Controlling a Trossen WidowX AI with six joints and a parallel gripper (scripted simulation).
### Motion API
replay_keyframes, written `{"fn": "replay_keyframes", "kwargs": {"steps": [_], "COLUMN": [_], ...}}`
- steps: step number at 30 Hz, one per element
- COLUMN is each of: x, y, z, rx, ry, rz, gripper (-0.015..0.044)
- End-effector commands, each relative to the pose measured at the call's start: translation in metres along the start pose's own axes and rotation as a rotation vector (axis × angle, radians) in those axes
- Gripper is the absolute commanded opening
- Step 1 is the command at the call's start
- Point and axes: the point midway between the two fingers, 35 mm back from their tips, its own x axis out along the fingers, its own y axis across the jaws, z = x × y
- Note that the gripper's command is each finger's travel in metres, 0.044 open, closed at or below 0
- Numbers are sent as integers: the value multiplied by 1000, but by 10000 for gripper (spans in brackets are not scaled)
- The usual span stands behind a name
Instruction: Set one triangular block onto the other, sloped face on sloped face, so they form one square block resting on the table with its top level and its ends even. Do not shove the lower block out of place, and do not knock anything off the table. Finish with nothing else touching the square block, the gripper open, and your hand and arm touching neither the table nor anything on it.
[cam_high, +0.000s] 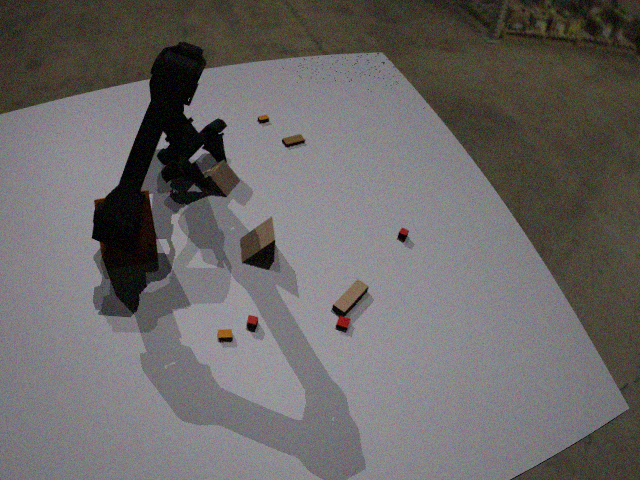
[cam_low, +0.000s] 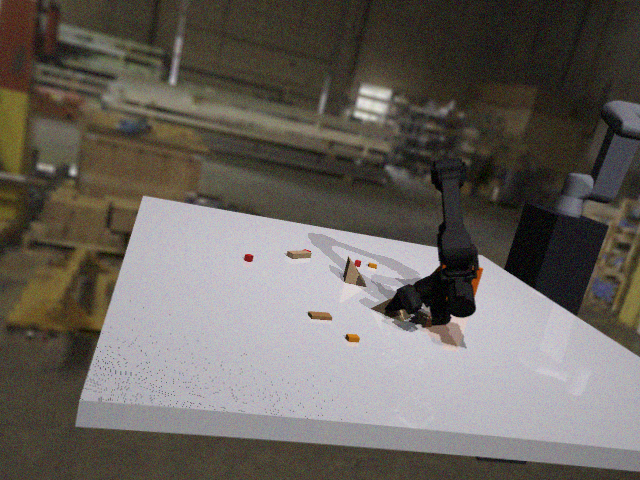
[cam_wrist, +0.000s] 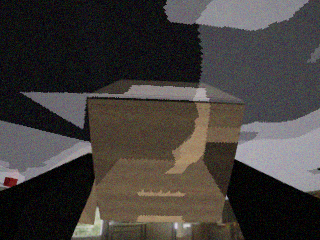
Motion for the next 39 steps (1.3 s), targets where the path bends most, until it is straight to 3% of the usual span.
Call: {"fn": "replay_keyframes", "kwargs": {"steps": [1, 7, 16, 33, 39], "x": [0, 0, -14, -69, -69], "y": [0, 0, -2, -1, -1], "z": [0, 0, -13, -68, -68], "rx": [0, 0, 0, -1, 18], "ry": [-1, -1, -2, -2, -7], "rz": [1, 1, 0, -1, -1], "gripper": [276, 236, 0, 0, 0]}}
